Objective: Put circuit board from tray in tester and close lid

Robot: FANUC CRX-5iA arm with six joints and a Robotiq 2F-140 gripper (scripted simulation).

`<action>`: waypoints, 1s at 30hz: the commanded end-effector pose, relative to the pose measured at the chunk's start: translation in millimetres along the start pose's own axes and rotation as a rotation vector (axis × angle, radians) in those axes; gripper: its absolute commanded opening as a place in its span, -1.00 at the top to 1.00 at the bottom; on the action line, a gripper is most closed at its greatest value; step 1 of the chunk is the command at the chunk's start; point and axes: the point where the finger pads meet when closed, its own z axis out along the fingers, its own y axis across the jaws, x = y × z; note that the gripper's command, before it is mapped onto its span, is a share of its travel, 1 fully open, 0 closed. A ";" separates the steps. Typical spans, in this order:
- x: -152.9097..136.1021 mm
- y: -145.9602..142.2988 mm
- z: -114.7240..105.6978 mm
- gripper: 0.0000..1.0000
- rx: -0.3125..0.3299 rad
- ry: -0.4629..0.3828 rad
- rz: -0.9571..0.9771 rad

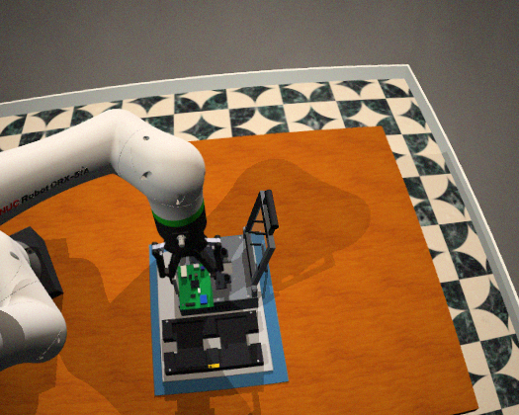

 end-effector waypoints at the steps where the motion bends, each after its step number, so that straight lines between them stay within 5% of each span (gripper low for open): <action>1: 14.4 5.3 -1.1 0.09 0.000 0.000 0.000; 30: 72.9 25.4 -5.4 0.09 0.000 0.000 0.000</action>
